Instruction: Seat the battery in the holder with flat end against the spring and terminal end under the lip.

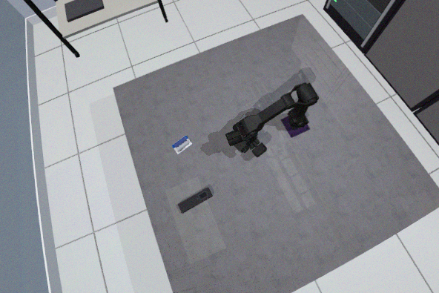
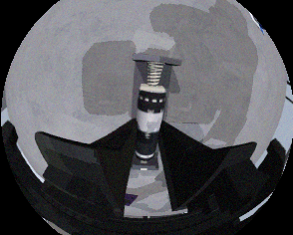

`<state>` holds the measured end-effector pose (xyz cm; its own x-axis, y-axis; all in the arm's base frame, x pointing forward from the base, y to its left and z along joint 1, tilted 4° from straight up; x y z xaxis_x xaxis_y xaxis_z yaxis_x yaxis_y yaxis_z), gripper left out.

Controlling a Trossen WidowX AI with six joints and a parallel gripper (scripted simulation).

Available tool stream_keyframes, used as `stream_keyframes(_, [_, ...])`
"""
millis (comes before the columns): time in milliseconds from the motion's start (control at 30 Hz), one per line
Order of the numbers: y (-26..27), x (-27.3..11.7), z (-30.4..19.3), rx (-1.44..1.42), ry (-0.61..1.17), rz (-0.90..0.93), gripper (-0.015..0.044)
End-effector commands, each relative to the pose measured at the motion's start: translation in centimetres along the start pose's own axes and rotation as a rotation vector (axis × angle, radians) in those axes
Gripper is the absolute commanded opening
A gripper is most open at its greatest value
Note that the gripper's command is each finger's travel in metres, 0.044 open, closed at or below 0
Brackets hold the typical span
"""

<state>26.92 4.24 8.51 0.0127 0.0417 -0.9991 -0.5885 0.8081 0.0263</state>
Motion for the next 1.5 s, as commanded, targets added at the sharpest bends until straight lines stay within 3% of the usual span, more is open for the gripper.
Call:
stream_keyframes(0, [0.1,0.0,-0.2,-0.004,0.0,0.0,0.0061])
stream_keyframes(400, [0.1,0.0,-0.2,-0.004,0.001,0.0,0.0061])
stream_keyframes(533, [0.1,0.0,-0.2,-0.004,0.001,0.0,0.0163])
stream_keyframes(1033, [0.1,-1.4,-0.3,0.0,0.0,0.001,0.0163])
stream_keyframes(1367, [0.1,-7.5,-0.4,0.0,0.001,0.001,0.0426])
stream_keyframes(1467, [0.2,-8.5,-0.5,0.0,0.0,0.0,0.044])
Point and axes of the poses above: the point midway between the two fingers, 35 mm back from their tips, its own x axis out along the fingers, its own y axis across the jaws, z = x × y, the point moved 3 cm from there along -x, back along the fingers, and after that the axes turned 13 degrees about -x, right-handed, at the moved point
